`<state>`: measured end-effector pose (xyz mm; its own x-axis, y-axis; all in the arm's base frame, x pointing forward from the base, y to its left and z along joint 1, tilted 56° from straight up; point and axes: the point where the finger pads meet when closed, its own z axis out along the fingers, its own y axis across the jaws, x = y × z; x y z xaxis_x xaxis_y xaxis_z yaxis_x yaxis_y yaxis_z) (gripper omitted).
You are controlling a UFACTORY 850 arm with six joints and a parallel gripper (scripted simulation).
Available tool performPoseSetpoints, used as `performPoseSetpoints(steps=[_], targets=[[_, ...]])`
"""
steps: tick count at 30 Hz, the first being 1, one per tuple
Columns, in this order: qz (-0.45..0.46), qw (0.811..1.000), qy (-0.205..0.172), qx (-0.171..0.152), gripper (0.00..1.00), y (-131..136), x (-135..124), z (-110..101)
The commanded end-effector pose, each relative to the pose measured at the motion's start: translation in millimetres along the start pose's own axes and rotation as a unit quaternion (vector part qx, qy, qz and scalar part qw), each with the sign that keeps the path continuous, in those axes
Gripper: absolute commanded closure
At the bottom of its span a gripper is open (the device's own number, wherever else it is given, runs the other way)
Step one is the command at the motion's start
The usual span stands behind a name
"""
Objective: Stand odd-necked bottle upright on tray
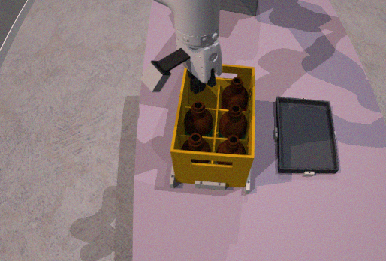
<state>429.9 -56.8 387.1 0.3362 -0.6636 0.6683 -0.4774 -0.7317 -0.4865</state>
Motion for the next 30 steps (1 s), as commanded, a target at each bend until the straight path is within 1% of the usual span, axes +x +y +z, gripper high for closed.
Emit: performPoseSetpoints(steps=[1, 6, 9, 11, 13, 15, 18, 20, 28, 29, 30], targets=[[0.000, 1.000, 0.000, 0.000, 1.00, -0.3, 0.4, -0.2], [0.000, 1.000, 0.001, 0.001, 1.00, -2.2, -0.5, 0.1], [0.002, 1.000, 0.003, 0.011, 1.00, -19.4, -10.2, 2.3], [0.002, 1.000, 0.003, 0.011, 1.00, -19.4, -10.2, 2.3], [0.004, 1.000, 0.004, 0.016, 1.00, -36.6, -23.2, 3.7], [0.004, 1.000, 0.004, 0.014, 1.00, -51.2, -39.2, 3.7], [0.001, 1.000, 0.001, 0.004, 1.00, -61.8, -58.2, 2.0], [0.000, 1.000, 0.000, 0.001, 1.00, -63.7, -63.2, 1.3], [0.000, 1.000, 0.000, 0.000, 1.00, -63.9, -63.5, 1.2], [0.000, 1.000, 0.000, 0.000, 0.35, -63.9, -63.5, 1.2], [0.000, 1.000, 0.000, 0.000, 0.35, -63.9, -63.5, 1.2]])
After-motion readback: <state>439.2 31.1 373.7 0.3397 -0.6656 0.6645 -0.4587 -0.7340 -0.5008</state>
